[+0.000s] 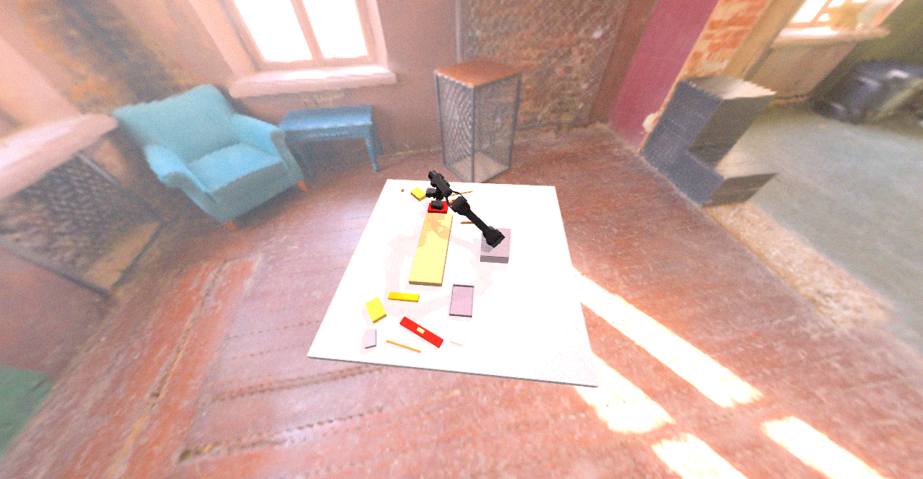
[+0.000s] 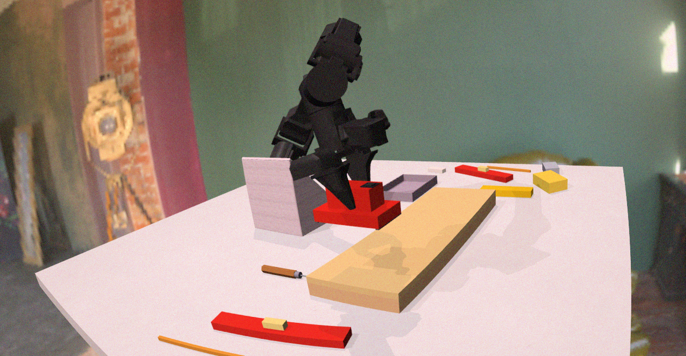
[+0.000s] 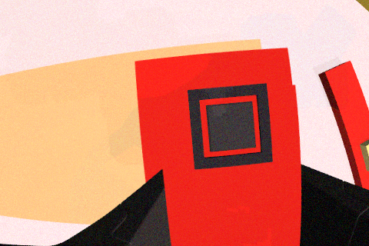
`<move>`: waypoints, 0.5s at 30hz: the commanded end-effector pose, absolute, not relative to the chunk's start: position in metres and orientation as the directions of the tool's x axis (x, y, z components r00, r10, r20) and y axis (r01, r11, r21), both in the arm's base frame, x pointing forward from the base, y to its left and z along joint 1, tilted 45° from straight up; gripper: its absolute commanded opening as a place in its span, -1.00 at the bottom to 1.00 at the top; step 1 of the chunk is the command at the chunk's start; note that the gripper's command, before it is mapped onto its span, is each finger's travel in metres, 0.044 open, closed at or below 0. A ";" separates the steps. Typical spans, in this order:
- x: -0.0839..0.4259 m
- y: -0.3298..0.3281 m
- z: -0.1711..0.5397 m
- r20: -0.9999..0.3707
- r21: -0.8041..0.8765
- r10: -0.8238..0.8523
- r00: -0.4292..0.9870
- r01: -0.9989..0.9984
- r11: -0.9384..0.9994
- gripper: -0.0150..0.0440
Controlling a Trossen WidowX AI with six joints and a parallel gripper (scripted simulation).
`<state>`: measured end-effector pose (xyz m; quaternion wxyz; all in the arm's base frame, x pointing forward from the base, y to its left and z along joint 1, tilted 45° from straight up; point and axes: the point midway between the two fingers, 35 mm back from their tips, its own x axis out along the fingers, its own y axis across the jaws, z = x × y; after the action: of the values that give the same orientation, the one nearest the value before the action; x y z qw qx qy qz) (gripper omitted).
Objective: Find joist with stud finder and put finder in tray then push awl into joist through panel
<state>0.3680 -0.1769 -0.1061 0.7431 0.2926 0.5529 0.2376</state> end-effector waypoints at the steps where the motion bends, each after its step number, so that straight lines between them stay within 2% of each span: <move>1: 0.370 -0.179 -0.099 -0.686 0.691 0.674 0.275 -0.044 0.721 -0.49; 15: 0.402 -0.118 -0.032 -0.700 0.624 0.669 0.252 -0.241 0.743 -0.49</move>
<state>0.3974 -0.1271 -0.0475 0.7583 0.2169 0.5433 0.2876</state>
